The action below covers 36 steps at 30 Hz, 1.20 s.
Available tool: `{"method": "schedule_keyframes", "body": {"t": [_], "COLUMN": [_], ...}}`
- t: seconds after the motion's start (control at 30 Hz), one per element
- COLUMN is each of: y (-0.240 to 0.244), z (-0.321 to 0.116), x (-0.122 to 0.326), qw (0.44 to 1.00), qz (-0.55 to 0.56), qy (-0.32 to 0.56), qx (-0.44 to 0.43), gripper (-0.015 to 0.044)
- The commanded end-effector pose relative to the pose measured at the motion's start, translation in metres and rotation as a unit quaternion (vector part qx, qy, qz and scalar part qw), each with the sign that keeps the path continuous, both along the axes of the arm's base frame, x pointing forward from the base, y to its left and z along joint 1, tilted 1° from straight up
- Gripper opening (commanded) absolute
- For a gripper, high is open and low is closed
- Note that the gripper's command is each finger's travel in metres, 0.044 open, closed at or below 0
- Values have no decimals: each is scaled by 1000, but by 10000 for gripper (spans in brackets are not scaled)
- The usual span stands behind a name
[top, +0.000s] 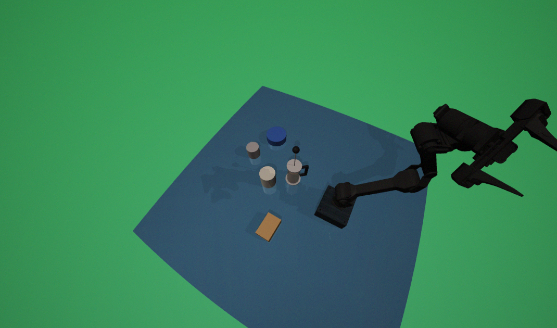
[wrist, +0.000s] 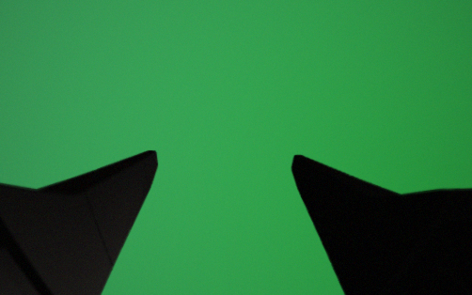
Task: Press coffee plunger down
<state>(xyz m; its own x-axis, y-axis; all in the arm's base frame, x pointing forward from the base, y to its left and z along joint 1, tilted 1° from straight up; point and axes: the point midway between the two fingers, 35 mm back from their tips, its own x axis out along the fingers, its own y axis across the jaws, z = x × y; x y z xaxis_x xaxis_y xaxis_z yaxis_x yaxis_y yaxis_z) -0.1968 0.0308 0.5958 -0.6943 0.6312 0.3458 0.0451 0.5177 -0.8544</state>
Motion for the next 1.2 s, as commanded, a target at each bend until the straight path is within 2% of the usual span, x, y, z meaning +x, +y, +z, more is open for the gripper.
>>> {"method": "schedule_keyframes", "body": {"t": [0.0,0.17,0.33,0.5,0.7,0.87,1.17], "y": [1,12,37,59,77,80,63], "z": [0,13,35,41,20,4,-96], "x": [1,19,71,136,225,264,370], "qw": [1000,997,972,921,827,773,548], "qz": [0,0,-10,-45,-108,-134,-270], "qy": [3,75,234,387,552,621,790], "qx": [-1,-14,-27,-23,-8,4,45], "gripper": [426,440,440,440,440,440,440]}}
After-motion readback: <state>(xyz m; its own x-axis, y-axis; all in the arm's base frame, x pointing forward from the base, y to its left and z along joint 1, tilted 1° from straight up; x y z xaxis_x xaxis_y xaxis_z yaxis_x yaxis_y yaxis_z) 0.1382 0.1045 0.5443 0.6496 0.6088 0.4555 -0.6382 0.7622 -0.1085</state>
